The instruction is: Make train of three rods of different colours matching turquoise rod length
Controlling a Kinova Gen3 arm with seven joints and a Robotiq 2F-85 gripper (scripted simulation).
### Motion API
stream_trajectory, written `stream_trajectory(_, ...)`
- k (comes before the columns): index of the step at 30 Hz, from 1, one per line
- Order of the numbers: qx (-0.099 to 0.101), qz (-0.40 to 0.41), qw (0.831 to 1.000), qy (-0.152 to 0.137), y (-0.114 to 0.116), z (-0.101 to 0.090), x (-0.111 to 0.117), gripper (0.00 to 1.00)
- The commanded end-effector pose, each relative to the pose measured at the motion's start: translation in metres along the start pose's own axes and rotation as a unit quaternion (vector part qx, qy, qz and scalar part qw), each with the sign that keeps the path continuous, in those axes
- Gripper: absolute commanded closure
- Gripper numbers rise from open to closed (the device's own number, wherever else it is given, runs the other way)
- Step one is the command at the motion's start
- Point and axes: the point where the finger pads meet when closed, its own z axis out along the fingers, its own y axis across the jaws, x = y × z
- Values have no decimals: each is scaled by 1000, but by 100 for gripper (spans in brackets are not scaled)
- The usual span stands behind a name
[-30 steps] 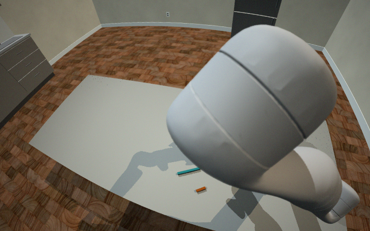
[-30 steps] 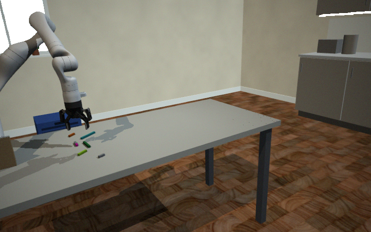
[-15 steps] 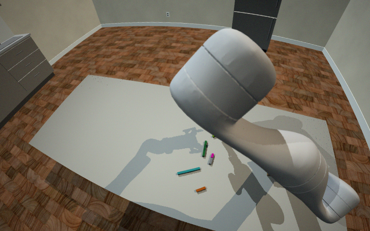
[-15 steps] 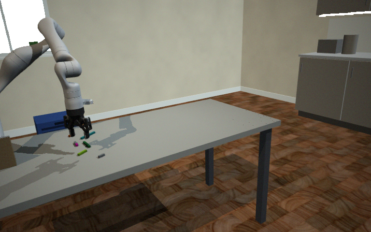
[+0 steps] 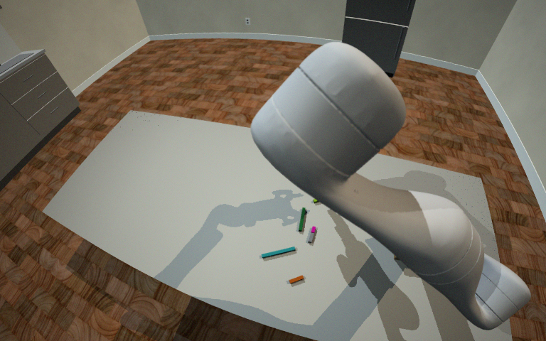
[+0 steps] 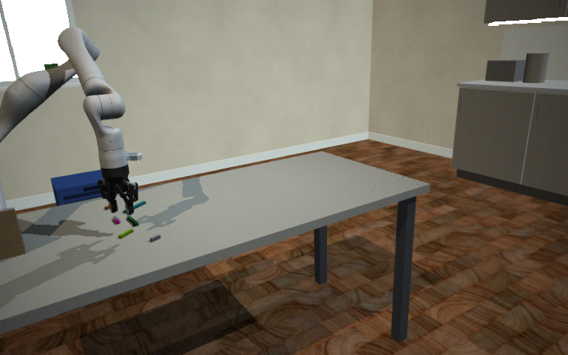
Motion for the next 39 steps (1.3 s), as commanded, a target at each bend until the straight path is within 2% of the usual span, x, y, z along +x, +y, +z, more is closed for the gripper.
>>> stream_trajectory(1, -1, 0, 1000, 0, 1, -1, 0, 76)
stream_trajectory(24, -1, 0, 1000, 0, 1, 0, 0, 76)
stream_trajectory(39, -1, 0, 1000, 0, 1, 11, 0, 76)
